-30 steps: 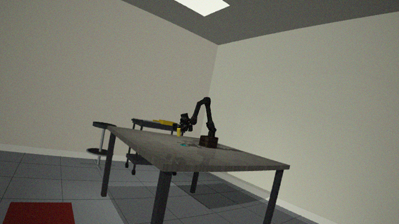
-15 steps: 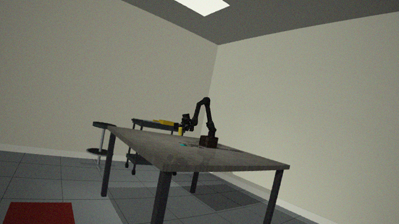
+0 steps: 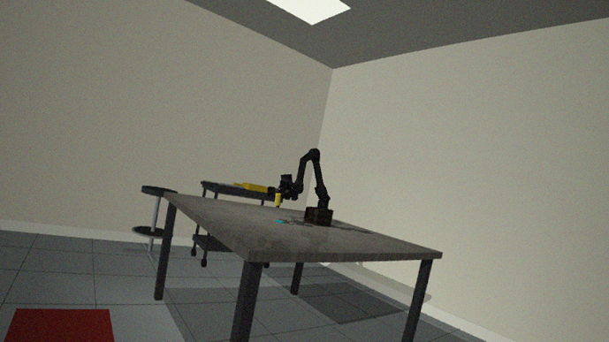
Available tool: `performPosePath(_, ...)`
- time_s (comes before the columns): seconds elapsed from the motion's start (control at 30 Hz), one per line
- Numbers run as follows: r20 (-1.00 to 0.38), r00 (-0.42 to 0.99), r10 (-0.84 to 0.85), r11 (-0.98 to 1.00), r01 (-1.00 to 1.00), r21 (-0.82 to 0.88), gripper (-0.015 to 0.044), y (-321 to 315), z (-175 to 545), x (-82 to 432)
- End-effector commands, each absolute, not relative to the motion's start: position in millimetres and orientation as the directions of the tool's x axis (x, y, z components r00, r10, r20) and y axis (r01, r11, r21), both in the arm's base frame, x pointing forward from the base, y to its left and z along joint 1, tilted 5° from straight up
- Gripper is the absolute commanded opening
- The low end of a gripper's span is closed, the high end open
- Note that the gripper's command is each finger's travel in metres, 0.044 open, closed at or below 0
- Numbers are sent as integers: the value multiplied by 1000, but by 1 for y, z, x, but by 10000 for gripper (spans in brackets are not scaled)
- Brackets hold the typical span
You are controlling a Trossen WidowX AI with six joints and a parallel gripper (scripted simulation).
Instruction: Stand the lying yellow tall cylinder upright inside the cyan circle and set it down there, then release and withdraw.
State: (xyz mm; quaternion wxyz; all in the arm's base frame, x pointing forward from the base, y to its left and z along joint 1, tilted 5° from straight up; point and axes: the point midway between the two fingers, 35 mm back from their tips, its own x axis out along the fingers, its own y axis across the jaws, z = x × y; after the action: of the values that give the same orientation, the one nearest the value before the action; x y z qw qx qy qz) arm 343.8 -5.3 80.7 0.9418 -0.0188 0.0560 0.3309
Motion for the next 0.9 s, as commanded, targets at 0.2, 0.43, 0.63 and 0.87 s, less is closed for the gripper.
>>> performPosePath(0.2,-85,761,643,763,-646,-19,105,-3,85,332)
performPosePath(0.43,-65,751,657,750,-660,-37,105,-1,87,323)
performPosePath(0.63,-48,741,670,739,-672,-54,105,1,90,315)
performPosePath(0.87,-32,729,684,725,-684,-73,105,3,92,306)
